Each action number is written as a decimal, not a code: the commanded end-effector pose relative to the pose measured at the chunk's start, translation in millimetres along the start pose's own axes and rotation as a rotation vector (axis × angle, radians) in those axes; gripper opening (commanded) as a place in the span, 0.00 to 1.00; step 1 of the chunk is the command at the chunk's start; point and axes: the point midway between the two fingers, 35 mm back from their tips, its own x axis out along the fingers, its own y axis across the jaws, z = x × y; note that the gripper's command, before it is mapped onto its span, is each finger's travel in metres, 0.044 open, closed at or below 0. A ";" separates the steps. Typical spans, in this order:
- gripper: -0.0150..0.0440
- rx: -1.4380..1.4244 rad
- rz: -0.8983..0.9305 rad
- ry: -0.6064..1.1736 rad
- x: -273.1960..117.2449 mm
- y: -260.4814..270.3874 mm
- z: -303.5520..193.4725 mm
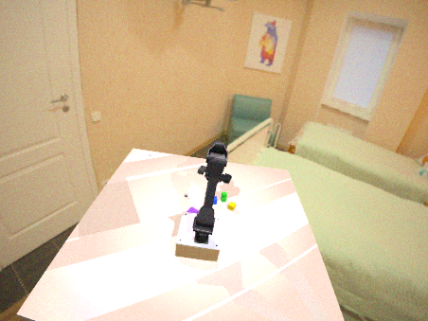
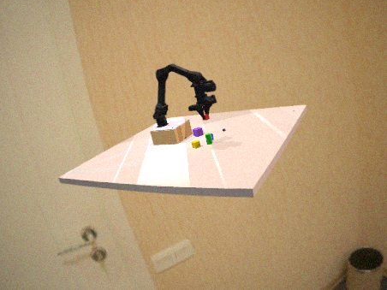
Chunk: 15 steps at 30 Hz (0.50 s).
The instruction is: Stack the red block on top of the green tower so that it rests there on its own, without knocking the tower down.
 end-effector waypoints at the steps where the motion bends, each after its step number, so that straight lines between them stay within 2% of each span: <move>1: 0.25 -0.003 -0.002 0.000 0.5 -12.2 15.3; 15: 0.25 -0.002 -0.008 0.000 6.3 -67.7 63.5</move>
